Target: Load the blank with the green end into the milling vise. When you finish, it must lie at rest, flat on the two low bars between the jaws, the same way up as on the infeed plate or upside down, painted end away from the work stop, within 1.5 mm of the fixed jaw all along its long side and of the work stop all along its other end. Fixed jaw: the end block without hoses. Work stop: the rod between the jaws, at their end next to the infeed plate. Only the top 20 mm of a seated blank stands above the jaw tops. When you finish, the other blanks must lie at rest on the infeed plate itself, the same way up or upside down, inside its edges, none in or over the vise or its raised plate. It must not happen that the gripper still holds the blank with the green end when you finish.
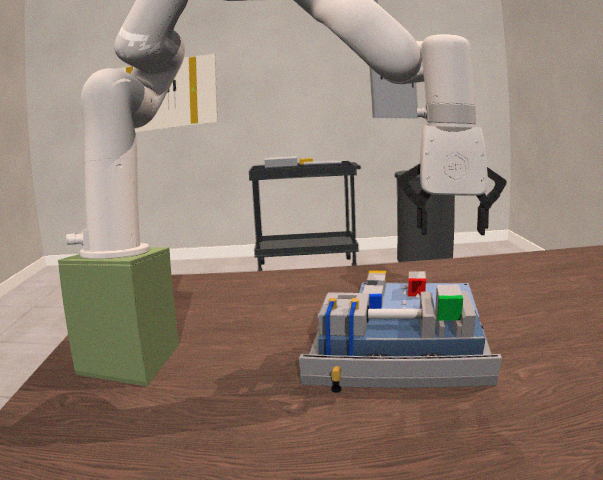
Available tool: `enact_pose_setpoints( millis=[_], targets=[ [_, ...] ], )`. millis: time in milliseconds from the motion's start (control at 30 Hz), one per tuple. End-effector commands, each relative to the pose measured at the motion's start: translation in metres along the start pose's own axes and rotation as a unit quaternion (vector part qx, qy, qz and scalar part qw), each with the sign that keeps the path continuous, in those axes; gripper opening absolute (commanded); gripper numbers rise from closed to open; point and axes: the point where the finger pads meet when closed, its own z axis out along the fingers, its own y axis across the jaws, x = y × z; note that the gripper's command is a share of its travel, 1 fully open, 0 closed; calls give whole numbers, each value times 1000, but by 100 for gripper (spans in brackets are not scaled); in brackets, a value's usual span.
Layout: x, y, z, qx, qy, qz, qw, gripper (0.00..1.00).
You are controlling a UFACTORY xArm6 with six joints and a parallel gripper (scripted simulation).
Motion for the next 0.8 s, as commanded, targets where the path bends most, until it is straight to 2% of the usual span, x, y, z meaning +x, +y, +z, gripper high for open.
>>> enact_pose_setpoints(
  millis=[0,267,767],
  targets=[
    [0,1,-20,-2,0,0,1000,100],
    [0,1,-23,-2,0,0,1000,100],
    [0,1,-14,-2,0,0,1000,100]
  ],
)
